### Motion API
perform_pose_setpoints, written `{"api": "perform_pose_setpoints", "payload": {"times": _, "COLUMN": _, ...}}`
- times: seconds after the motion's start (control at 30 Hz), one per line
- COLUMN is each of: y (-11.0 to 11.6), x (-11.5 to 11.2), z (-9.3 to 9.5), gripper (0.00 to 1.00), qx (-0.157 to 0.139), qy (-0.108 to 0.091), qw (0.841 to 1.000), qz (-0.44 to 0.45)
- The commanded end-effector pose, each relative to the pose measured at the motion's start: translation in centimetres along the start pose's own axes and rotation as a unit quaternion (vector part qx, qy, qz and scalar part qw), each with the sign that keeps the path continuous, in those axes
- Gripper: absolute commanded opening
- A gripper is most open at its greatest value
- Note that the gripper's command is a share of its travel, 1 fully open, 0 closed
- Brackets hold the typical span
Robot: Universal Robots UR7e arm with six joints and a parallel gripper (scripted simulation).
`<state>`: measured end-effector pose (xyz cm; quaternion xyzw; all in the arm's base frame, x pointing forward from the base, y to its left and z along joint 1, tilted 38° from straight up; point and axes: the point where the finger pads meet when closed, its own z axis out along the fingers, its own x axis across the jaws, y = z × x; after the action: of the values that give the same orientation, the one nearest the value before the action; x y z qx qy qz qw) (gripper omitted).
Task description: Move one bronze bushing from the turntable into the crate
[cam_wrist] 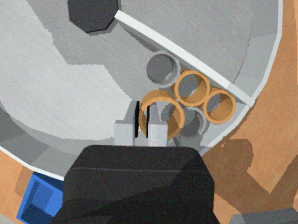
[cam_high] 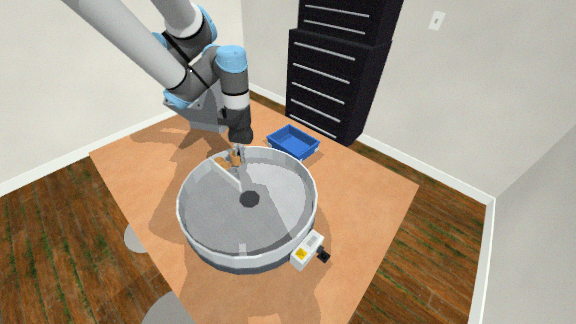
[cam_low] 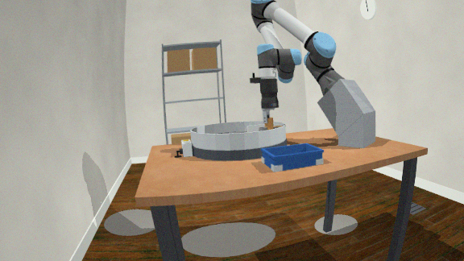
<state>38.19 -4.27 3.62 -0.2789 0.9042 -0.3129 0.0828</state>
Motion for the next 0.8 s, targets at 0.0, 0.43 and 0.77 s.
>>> {"api": "perform_pose_setpoints", "payload": {"times": 0.0, "y": 0.0, "x": 0.0, "z": 0.0, "gripper": 0.00, "qx": 0.000, "qy": 0.000, "qw": 1.000, "qz": 0.000}}
{"api": "perform_pose_setpoints", "payload": {"times": 0.43, "y": 0.0, "x": 0.0, "z": -2.9, "gripper": 0.00, "qx": 0.000, "qy": 0.000, "qw": 1.000, "qz": 0.000}}
{"api": "perform_pose_setpoints", "payload": {"times": 0.77, "y": 0.0, "x": 0.0, "z": -5.8, "gripper": 0.00, "qx": 0.000, "qy": 0.000, "qw": 1.000, "qz": 0.000}}
